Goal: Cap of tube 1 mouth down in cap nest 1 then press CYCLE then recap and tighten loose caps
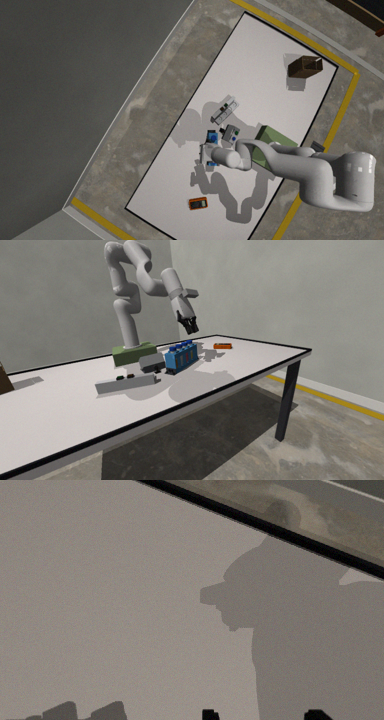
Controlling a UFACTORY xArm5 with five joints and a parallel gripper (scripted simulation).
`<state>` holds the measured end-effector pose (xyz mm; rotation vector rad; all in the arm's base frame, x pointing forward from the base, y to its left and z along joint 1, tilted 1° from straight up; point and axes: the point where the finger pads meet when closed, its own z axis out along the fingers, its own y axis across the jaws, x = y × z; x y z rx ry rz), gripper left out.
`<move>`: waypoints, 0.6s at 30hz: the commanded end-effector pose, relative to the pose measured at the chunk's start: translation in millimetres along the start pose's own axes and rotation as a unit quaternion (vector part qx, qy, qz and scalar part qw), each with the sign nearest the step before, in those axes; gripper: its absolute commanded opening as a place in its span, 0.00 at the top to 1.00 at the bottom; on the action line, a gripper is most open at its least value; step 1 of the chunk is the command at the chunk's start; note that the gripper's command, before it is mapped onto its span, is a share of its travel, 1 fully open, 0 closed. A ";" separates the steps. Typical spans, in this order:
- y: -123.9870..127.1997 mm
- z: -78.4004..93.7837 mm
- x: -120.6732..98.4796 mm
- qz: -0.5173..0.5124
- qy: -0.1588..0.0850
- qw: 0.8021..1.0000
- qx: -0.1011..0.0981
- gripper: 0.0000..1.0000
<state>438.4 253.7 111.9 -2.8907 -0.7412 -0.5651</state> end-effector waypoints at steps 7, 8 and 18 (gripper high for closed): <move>35.8 -18.6 0.2 0.036 -0.029 0.999 -0.016 0.54; 40.1 -21.1 -0.3 0.045 -0.036 0.998 -0.019 0.54; 66.4 -36.9 -4.3 0.067 -0.053 0.996 -0.026 0.54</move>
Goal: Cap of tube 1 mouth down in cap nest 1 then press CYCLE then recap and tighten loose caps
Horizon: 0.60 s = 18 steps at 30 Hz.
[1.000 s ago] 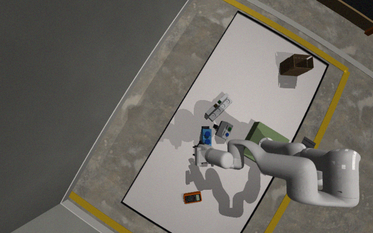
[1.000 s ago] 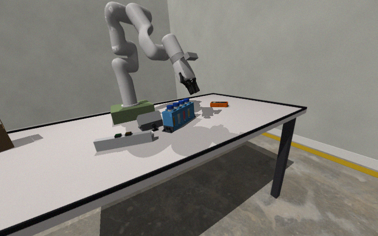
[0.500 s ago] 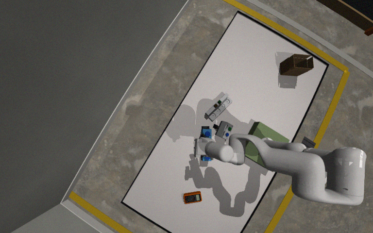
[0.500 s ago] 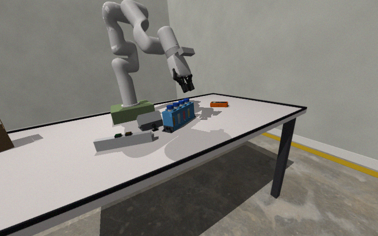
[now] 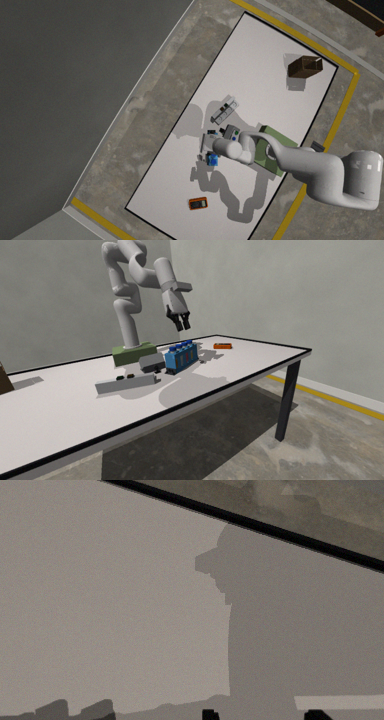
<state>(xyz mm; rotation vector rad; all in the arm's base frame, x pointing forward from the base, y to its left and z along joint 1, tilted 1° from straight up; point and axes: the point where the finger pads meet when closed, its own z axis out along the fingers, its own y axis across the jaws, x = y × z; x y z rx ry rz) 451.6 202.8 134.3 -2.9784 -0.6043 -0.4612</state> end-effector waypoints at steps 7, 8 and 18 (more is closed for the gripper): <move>38.2 -23.6 -4.3 0.041 -0.031 0.999 -0.014 0.54; 38.2 -23.6 -4.3 0.041 -0.031 0.999 -0.014 0.54; 68.5 -44.5 -13.1 0.063 -0.048 0.997 -0.019 0.54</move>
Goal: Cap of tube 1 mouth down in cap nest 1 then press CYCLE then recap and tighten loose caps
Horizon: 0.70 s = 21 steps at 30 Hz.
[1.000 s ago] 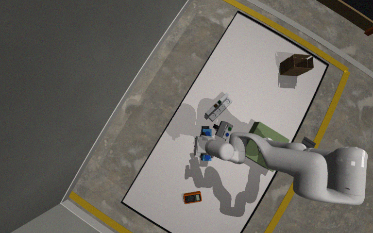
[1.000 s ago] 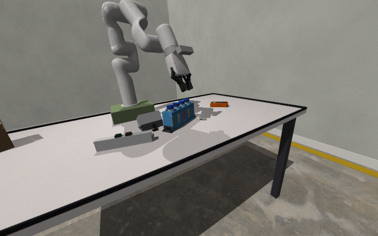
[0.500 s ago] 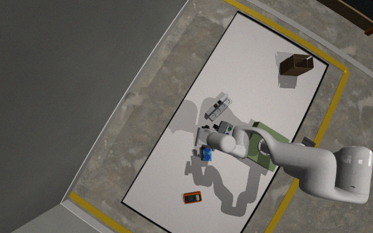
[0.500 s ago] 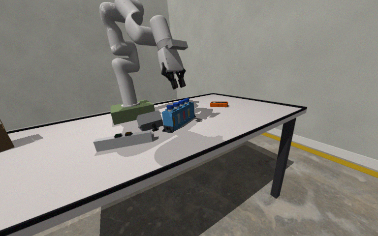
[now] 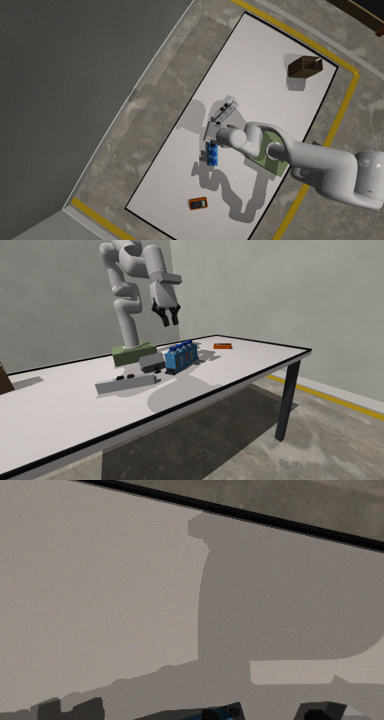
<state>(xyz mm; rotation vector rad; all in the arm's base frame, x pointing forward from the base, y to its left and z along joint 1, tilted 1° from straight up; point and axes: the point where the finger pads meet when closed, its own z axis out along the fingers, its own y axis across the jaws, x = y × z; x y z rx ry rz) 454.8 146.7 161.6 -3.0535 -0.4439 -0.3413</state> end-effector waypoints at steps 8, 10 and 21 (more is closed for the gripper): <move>32.4 -22.5 -8.1 0.031 -0.023 0.999 -0.008 0.54; 37.7 -26.1 -10.0 0.031 -0.023 0.999 -0.008 0.54; 68.4 -50.3 -25.0 0.076 -0.058 0.995 -0.015 0.54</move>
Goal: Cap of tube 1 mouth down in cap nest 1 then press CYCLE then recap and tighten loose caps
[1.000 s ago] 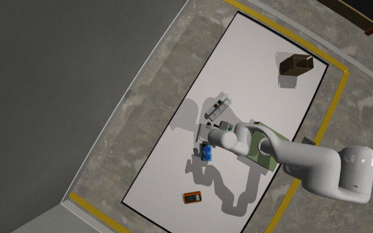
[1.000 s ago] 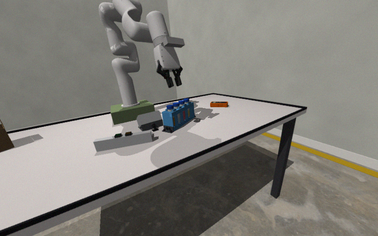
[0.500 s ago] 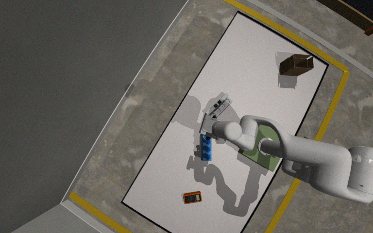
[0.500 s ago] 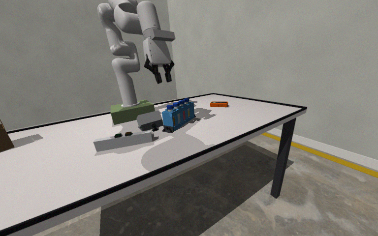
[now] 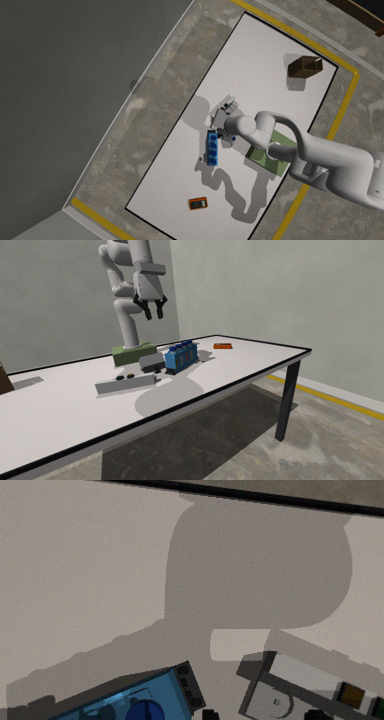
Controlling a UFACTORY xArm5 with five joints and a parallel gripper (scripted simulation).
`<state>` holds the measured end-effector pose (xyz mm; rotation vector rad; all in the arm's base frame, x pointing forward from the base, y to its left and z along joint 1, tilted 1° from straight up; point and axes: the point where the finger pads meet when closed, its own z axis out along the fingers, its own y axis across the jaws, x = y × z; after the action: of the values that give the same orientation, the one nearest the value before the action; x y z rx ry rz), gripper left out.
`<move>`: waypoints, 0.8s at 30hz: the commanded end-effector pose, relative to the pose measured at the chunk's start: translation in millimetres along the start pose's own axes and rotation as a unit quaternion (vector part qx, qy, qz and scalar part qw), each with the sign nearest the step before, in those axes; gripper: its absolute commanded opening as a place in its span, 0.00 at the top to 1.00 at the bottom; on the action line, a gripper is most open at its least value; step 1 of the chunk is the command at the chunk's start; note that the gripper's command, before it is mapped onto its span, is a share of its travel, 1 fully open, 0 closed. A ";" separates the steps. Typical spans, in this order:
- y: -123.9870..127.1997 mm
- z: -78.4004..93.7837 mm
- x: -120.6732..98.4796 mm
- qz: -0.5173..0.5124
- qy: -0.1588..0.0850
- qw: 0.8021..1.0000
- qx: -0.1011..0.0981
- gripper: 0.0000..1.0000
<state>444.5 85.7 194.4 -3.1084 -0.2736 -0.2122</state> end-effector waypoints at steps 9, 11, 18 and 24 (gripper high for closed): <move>37.3 -28.7 -18.3 0.042 -0.032 0.999 -0.005 0.54; 42.3 -32.7 -21.4 0.042 -0.032 0.999 -0.005 0.54; 58.7 -47.0 -33.7 0.065 -0.049 0.997 -0.007 0.54; 50.5 -25.7 -39.6 0.040 -0.050 0.998 -0.005 0.54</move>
<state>416.4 23.6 232.5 -3.1386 -0.0829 -0.0647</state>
